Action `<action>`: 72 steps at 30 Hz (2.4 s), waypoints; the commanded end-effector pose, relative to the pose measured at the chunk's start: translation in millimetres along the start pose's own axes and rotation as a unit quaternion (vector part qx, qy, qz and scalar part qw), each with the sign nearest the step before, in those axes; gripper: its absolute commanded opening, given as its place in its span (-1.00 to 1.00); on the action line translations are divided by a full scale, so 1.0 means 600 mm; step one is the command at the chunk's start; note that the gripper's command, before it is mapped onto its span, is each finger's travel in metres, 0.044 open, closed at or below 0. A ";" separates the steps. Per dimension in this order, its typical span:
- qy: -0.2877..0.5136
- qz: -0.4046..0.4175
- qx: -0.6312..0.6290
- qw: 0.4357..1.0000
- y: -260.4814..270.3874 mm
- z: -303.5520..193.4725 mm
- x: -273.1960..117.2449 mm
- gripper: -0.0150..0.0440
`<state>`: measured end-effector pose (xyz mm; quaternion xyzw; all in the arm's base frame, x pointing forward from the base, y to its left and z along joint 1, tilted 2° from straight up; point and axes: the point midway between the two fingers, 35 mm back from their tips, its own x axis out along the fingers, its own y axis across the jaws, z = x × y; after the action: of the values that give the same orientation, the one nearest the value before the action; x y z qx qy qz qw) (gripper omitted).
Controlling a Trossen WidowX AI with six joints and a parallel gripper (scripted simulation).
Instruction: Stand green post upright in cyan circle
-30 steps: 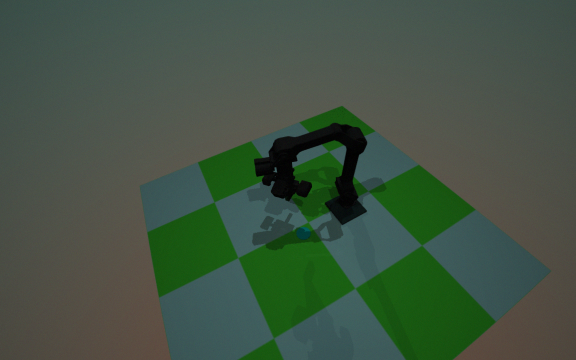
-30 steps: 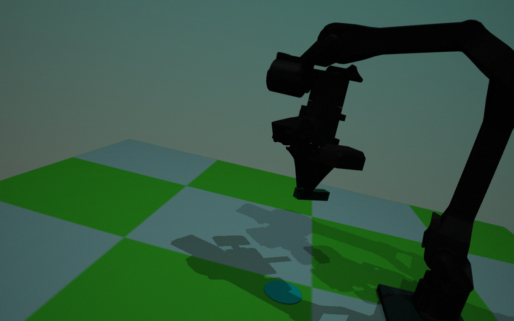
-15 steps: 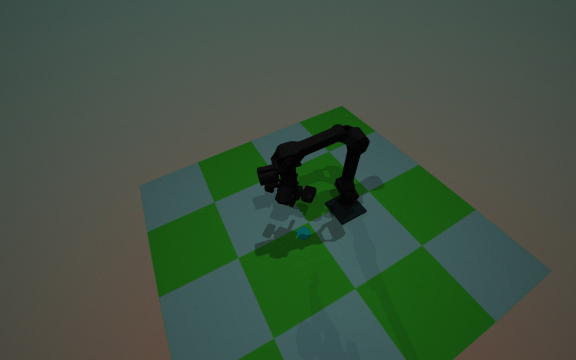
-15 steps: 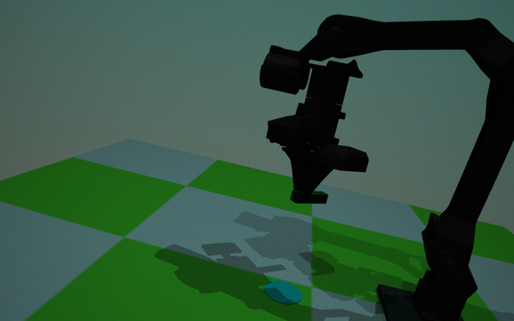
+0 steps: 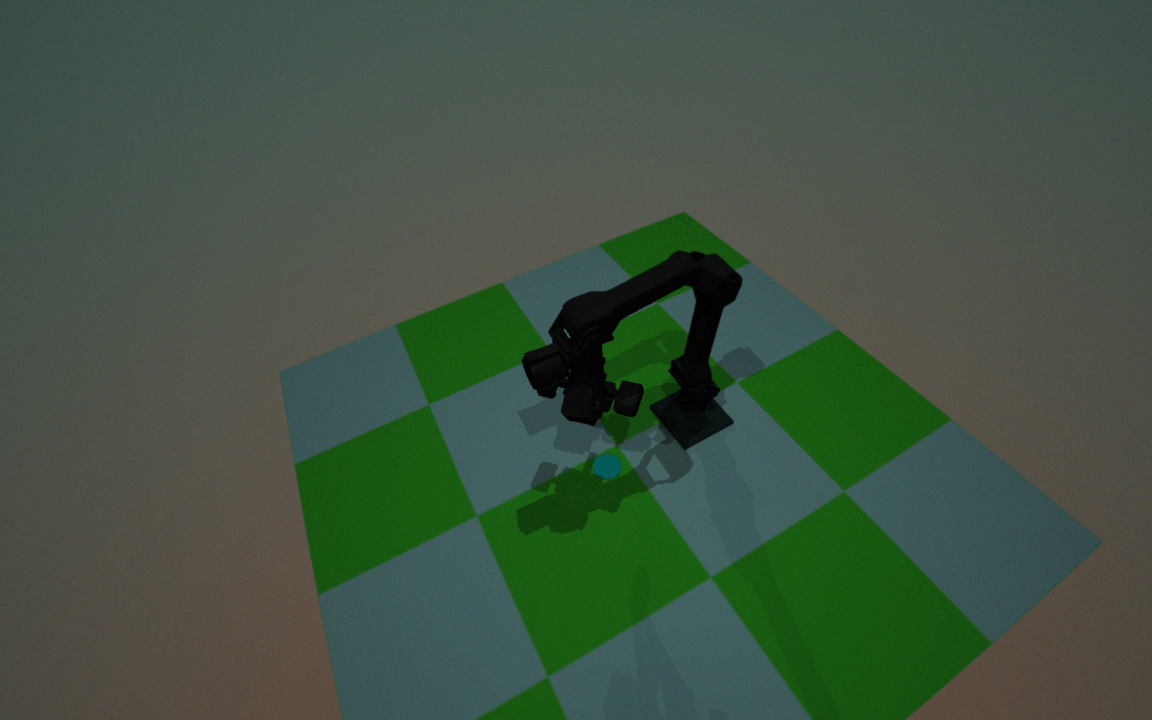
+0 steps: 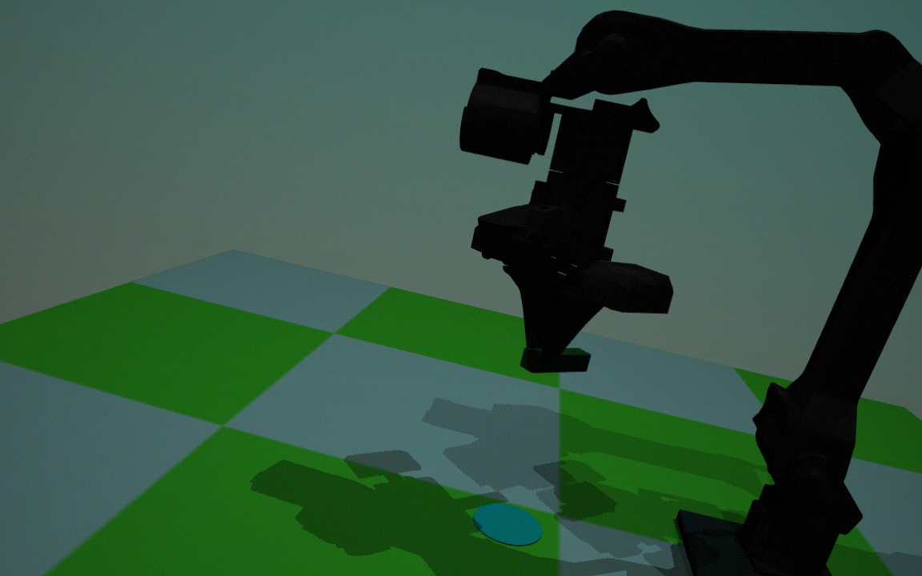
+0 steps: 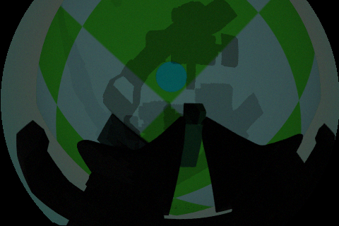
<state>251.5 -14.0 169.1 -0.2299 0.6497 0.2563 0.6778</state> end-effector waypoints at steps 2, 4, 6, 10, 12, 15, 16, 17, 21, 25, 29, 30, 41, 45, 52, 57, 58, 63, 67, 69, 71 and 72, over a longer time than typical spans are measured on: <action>0.003 -0.003 -0.007 1.000 0.015 0.010 -0.004 -0.42; 0.003 -0.003 -0.011 1.000 0.021 0.014 -0.005 -0.42; 0.004 -0.003 -0.014 1.000 0.028 0.019 -0.006 -0.42; 0.005 -0.004 -0.021 1.000 0.041 0.026 -0.008 -0.42; 0.005 -0.004 -0.023 1.000 0.046 0.030 -0.009 -0.42; 0.005 -0.004 -0.025 1.000 0.050 0.032 -0.009 -0.42; 0.005 -0.004 -0.025 1.000 0.051 0.032 -0.010 -0.42; 0.005 -0.004 -0.025 1.000 0.051 0.032 -0.009 -0.42; -0.007 0.001 -0.020 1.000 0.050 0.033 -0.006 -0.42; -0.021 0.006 -0.014 1.000 0.049 0.035 -0.002 -0.42; -0.035 0.012 -0.008 0.999 0.048 0.037 0.002 -0.42; -0.039 0.013 -0.006 0.999 0.047 0.037 0.003 -0.42; -0.079 0.027 0.009 0.997 0.044 0.042 0.012 -0.42; -0.093 0.031 0.014 0.995 0.043 0.043 0.015 -0.42; -0.118 0.039 0.023 0.992 0.040 0.046 0.020 -0.42; -0.137 0.043 0.029 0.989 0.038 0.047 0.023 -0.42; -0.140 0.044 0.030 0.989 0.038 0.048 0.023 -0.42; -0.159 0.049 0.035 0.986 0.036 0.049 0.026 -0.42; -0.173 0.052 0.039 0.983 0.034 0.050 0.028 -0.42; -0.180 0.053 0.041 0.981 0.034 0.051 0.029 -0.42; -0.188 0.055 0.042 0.980 0.033 0.051 0.029 -0.42; -0.191 0.055 0.043 0.979 0.032 0.051 0.030 -0.42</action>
<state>261.9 21.2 152.8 -0.1169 0.5416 0.3008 0.7762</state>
